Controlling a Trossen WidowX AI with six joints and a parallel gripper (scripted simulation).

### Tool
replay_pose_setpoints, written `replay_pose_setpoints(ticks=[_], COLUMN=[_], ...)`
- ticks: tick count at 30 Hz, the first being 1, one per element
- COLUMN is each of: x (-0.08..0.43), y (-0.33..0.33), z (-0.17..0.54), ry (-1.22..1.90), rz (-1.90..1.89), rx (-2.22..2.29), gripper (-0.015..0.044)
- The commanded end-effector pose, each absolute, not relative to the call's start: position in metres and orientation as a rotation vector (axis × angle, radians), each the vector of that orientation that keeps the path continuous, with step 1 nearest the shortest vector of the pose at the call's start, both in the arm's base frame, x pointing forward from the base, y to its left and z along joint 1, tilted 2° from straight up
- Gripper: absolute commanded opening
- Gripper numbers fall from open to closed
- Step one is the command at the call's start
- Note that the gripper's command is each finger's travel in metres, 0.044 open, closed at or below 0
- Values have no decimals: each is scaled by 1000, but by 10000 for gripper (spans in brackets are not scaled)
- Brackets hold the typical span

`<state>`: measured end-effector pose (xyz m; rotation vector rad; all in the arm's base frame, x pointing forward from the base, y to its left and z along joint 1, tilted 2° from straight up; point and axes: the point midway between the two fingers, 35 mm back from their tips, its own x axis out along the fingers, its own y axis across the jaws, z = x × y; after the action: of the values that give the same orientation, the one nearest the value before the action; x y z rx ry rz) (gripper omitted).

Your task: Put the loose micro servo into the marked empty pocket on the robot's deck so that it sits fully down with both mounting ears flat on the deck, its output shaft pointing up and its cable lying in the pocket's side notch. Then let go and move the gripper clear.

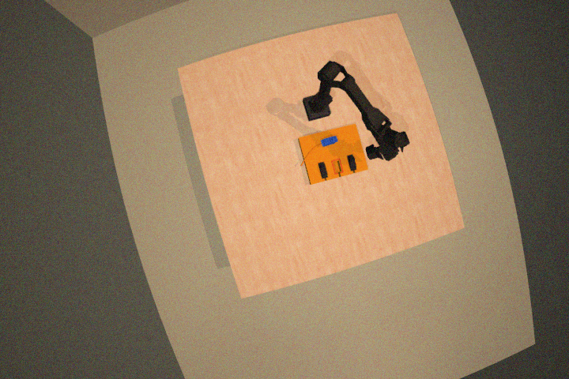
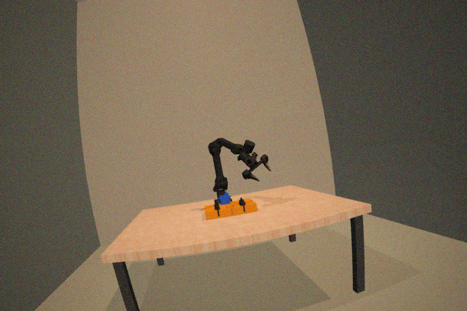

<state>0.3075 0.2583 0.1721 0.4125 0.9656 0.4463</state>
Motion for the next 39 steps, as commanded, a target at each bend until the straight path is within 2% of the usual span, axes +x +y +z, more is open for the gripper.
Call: replay_pose_setpoints(ticks=[1, 18, 39], x=[309, 291, 224], y=[229, 125, 25], z=[161, 132, 119], ry=[1032, 1209, 1291], rz=[307, -222, -928], rx=[481, 740, 1051], gripper=[440, 440, 440])
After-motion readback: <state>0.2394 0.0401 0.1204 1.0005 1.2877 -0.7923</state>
